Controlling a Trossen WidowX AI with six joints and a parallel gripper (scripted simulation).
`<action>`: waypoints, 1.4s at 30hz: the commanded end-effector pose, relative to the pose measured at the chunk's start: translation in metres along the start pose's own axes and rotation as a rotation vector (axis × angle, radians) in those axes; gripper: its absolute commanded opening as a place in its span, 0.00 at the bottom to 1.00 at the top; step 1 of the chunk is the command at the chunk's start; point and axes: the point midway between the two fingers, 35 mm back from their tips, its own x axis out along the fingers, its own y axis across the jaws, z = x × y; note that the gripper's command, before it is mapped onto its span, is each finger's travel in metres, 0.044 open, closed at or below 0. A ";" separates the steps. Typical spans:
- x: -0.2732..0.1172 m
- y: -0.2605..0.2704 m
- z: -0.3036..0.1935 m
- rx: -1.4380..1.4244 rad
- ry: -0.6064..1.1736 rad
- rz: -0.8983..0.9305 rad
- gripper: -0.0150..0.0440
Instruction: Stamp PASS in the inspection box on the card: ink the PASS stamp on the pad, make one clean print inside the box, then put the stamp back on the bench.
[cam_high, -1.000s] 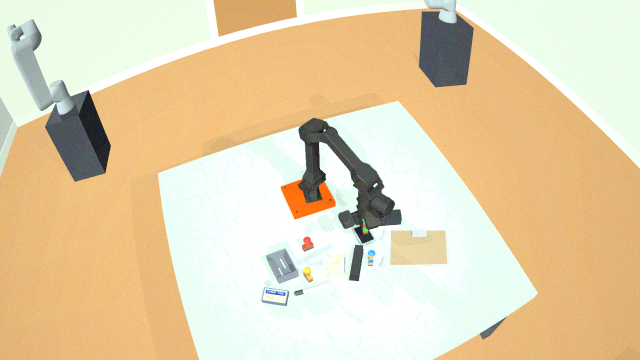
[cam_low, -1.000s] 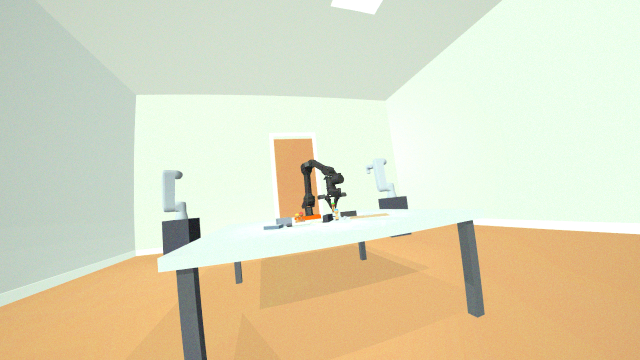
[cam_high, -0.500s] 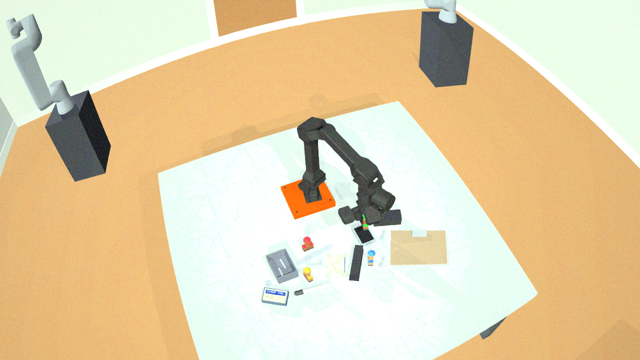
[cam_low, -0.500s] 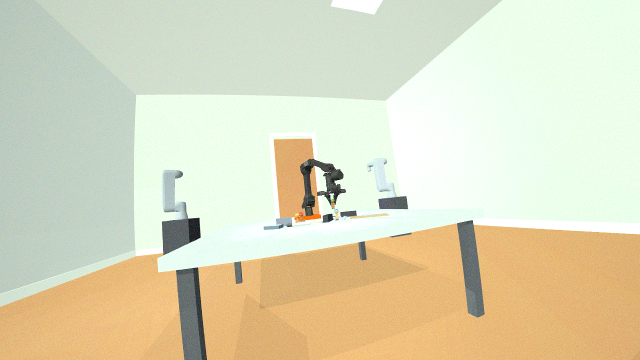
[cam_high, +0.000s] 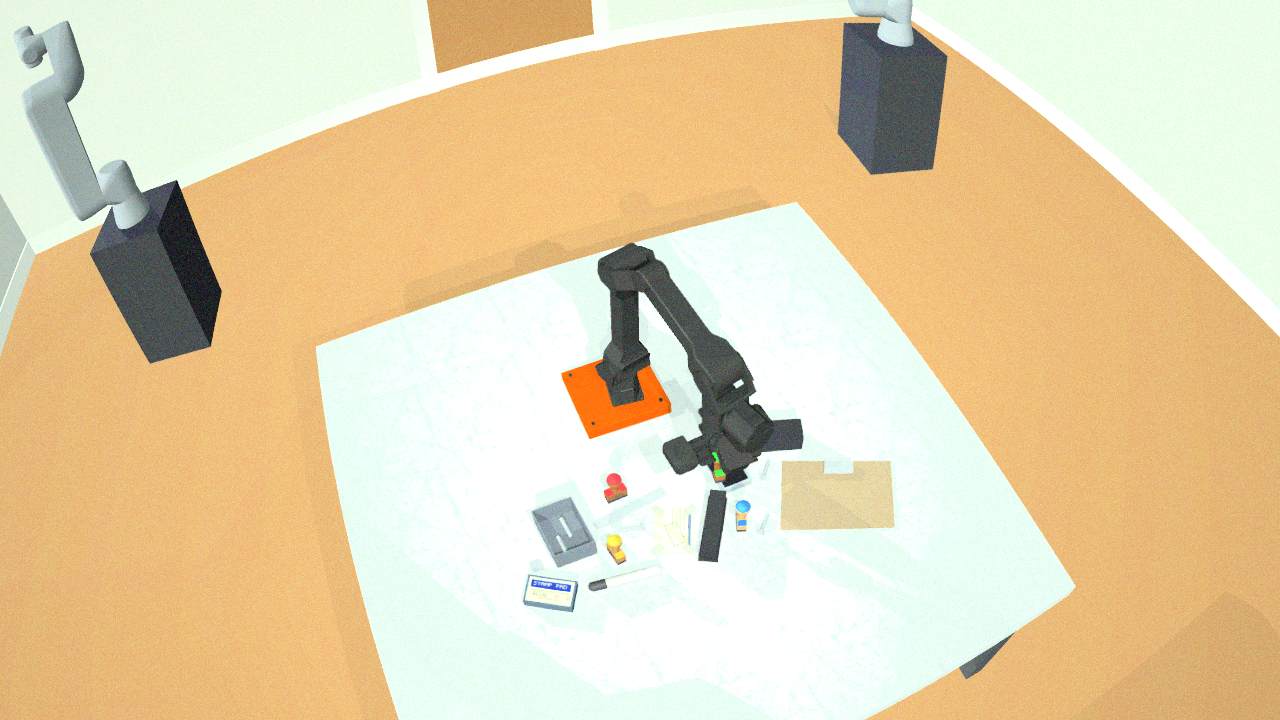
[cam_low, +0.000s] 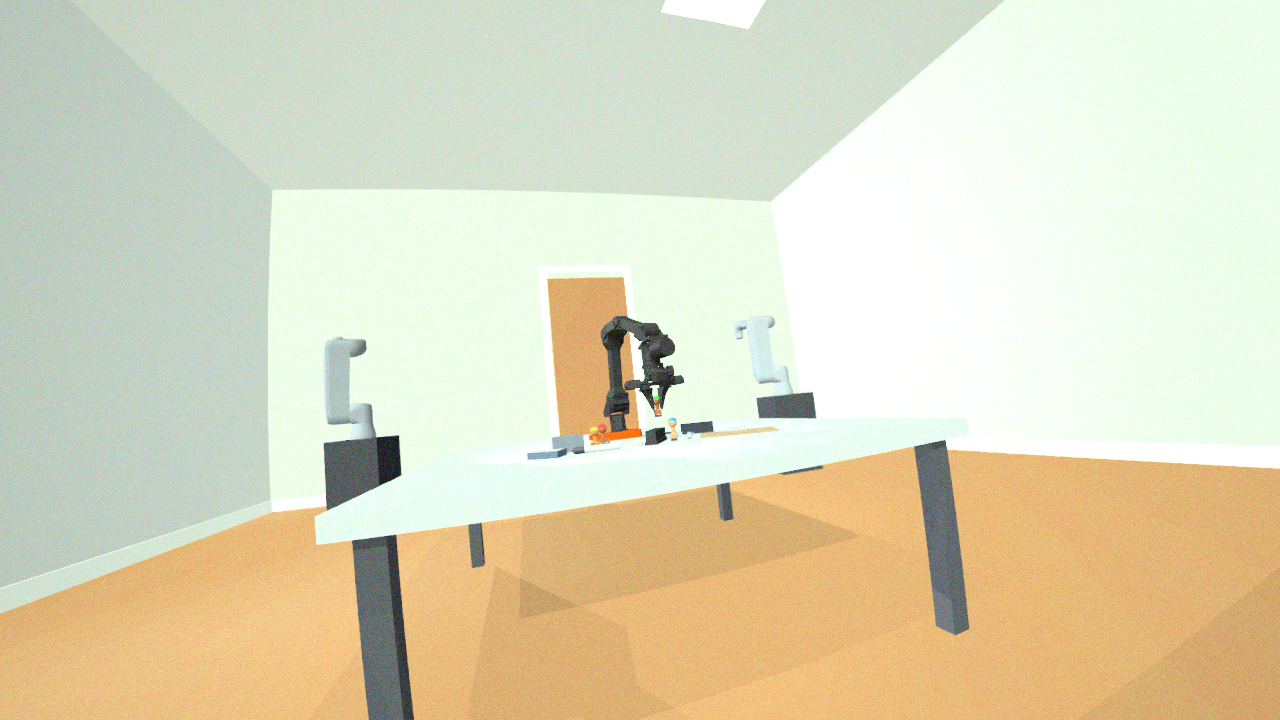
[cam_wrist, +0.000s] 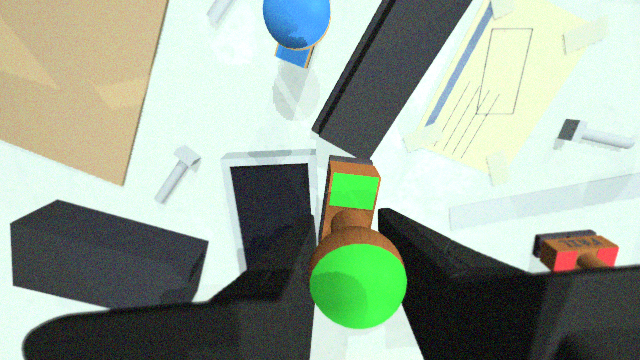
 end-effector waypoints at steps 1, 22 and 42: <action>0.000 -0.023 0.013 -0.031 0.005 -0.006 0.25; 0.001 -0.105 0.042 -0.124 0.006 -0.012 0.25; 0.014 -0.106 0.043 -0.124 0.004 -0.011 0.25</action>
